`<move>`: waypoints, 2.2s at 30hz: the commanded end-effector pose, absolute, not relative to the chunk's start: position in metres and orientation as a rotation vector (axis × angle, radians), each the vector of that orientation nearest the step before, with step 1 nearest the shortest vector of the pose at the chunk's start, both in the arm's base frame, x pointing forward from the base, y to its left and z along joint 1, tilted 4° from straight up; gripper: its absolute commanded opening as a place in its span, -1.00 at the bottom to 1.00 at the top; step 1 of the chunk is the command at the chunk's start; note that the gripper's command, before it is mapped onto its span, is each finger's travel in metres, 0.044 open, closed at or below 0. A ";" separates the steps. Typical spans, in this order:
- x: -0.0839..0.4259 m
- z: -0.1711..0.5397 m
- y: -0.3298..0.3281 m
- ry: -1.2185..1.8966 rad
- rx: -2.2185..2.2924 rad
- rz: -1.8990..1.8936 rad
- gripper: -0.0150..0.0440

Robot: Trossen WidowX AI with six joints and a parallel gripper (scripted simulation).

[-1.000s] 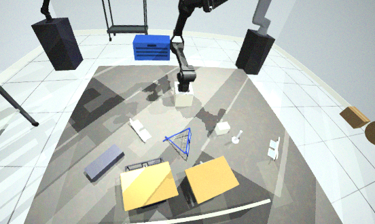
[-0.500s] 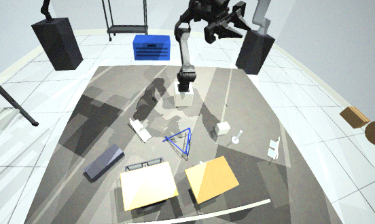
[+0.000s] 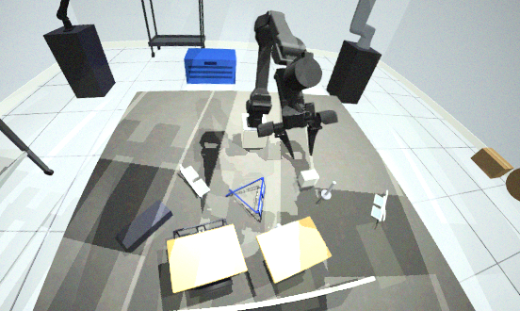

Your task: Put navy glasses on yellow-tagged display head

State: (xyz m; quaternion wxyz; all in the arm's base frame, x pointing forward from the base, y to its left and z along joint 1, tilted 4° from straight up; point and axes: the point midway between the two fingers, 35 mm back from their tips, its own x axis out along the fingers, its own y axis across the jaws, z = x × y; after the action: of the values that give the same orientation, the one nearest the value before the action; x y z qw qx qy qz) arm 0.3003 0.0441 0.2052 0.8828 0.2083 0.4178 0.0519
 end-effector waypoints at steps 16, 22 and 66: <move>0.266 0.029 0.000 1.486 0.274 -0.173 -0.08; 0.266 0.029 0.000 1.486 0.274 -0.173 -0.08; 0.276 -0.031 0.003 1.486 0.274 -0.173 -0.08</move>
State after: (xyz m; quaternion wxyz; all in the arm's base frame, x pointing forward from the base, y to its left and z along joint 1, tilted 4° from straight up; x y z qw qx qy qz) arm 0.2759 0.0037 -0.0292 0.7245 0.1242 0.6737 -0.0760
